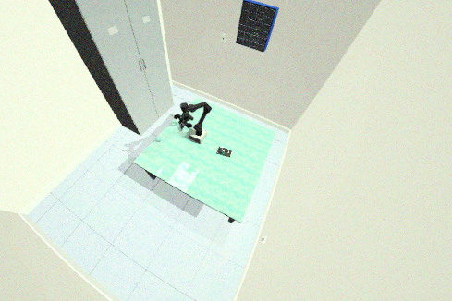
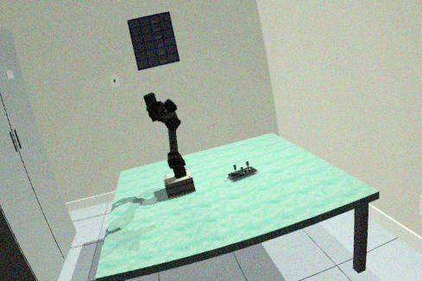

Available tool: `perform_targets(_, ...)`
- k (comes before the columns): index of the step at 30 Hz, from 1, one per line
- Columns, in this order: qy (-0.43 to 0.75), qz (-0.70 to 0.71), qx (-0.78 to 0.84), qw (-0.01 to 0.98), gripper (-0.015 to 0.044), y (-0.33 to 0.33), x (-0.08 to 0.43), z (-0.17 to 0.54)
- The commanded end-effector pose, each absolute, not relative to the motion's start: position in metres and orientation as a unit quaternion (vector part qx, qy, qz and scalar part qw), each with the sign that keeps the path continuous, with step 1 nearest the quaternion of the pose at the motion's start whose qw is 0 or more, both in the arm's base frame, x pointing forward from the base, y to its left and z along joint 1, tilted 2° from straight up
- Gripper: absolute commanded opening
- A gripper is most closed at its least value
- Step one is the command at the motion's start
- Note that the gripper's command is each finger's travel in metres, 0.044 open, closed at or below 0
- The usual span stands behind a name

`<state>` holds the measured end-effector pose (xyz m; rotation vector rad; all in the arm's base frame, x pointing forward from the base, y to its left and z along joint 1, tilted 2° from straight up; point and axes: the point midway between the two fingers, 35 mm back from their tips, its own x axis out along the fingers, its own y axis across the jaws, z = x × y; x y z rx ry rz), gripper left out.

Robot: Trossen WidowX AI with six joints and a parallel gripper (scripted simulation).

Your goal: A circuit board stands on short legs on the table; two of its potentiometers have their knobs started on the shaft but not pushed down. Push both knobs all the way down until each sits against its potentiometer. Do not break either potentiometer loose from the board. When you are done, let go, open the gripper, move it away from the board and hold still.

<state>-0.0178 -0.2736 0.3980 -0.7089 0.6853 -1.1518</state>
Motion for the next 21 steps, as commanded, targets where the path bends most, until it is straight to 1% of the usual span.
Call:
perform_targets(1, 0.295, -0.504, -0.269, 0.766, 0.0, -0.287, 0.0, 0.382)
perform_targets(11, 0.276, -0.449, -0.144, 0.837, 0.0, -0.309, 0.051, 0.341)
perform_targets(21, 0.281, -0.384, 0.0, 0.879, 0.0, -0.316, 0.118, 0.295)
